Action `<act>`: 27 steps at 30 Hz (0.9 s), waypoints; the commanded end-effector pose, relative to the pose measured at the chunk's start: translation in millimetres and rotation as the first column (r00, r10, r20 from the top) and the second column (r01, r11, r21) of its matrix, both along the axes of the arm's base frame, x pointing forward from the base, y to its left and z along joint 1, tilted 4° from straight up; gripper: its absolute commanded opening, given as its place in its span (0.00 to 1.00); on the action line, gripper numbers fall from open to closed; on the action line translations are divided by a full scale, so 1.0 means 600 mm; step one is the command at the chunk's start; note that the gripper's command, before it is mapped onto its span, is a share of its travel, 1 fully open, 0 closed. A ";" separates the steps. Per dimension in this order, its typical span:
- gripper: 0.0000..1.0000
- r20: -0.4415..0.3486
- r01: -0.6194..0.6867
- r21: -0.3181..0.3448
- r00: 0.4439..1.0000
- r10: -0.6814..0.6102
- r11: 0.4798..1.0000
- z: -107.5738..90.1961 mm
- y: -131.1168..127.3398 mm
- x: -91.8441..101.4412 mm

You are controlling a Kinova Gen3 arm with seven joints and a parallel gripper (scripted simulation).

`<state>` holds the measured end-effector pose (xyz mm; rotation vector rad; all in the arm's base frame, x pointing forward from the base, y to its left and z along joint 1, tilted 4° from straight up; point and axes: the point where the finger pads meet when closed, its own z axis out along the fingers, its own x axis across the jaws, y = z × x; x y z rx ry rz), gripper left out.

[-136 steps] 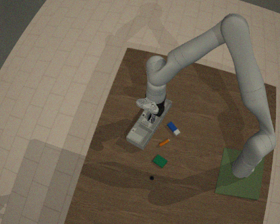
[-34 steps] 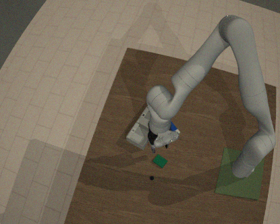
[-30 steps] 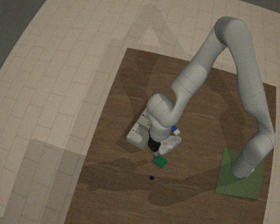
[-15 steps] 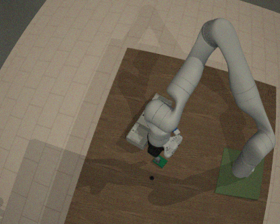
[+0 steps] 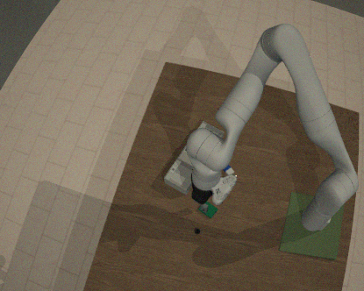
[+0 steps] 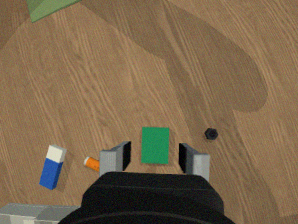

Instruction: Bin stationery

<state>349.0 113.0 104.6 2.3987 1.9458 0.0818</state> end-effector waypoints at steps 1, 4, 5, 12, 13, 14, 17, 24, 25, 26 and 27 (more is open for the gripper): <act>1.00 0.000 0.000 0.001 1.000 0.000 1.000 0.000 0.000 0.001; 1.00 0.000 0.000 0.001 1.000 0.000 1.000 0.000 0.000 0.001; 1.00 0.000 0.000 0.001 1.000 0.000 1.000 0.000 0.000 0.001; 1.00 0.000 0.000 0.001 1.000 0.000 1.000 0.000 0.000 0.002; 1.00 0.000 0.000 0.001 1.000 0.000 1.000 0.000 0.000 0.002; 1.00 0.000 0.000 0.001 1.000 0.000 1.000 0.000 0.000 0.002; 1.00 0.000 0.000 0.001 1.000 0.000 1.000 0.000 0.000 0.002; 1.00 0.000 -0.001 0.001 1.000 0.001 1.000 -0.013 0.000 0.003; 1.00 0.000 -0.001 0.001 1.000 0.001 1.000 -0.019 0.000 0.003; 1.00 0.000 -0.001 0.001 1.000 0.001 1.000 -0.026 0.000 0.003; 1.00 0.000 -0.001 0.001 1.000 0.001 1.000 -0.033 0.000 0.003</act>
